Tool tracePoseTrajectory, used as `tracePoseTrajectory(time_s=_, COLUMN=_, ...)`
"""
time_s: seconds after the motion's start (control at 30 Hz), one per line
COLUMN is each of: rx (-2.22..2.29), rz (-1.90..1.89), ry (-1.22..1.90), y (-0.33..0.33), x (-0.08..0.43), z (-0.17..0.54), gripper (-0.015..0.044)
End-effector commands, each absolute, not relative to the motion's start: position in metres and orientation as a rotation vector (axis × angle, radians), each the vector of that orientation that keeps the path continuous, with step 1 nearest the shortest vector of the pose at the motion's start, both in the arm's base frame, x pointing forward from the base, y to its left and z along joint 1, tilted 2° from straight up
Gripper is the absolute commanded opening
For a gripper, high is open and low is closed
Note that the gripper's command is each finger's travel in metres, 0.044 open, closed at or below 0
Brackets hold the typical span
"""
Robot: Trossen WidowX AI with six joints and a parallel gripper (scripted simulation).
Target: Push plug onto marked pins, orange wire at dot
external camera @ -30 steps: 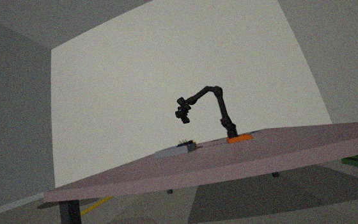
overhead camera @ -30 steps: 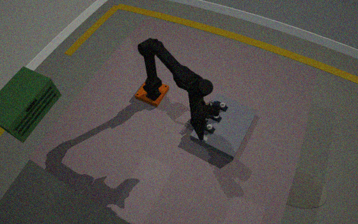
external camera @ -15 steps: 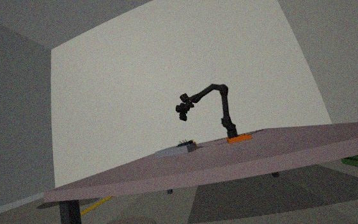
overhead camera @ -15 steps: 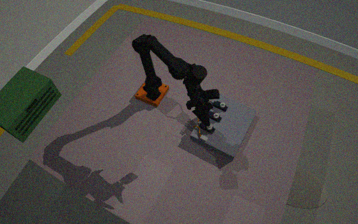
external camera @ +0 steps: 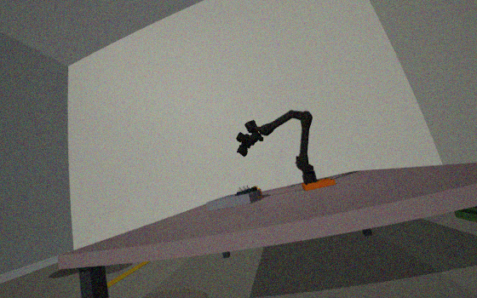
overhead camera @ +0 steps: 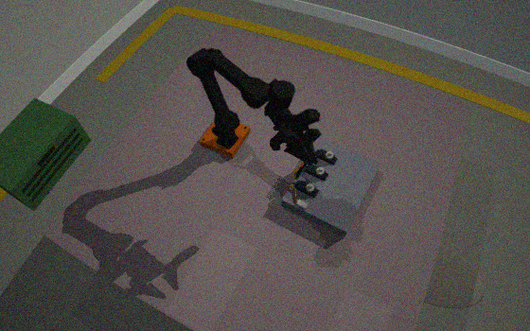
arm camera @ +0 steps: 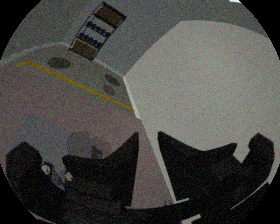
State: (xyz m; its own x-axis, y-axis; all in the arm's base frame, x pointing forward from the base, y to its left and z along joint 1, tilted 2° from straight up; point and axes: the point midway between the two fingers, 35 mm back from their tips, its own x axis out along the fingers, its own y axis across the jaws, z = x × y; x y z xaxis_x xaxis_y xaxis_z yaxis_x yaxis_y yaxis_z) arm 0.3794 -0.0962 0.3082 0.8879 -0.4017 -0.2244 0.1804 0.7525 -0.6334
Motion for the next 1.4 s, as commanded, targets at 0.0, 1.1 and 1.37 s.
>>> tracePoseTrajectory(time_s=0.0, rx=-0.573, rz=-0.297, ry=0.309, y=-0.084, x=0.374, z=0.308, gripper=0.0115)
tracePoseTrajectory(time_s=1.1, rx=-0.014, rz=-0.013, ry=0.019, y=-0.004, x=0.328, z=0.320, gripper=0.0115)
tracePoseTrajectory(time_s=1.37, rx=-0.049, rz=-0.043, ry=0.288, y=-0.020, x=0.361, z=0.284, gripper=0.0115)
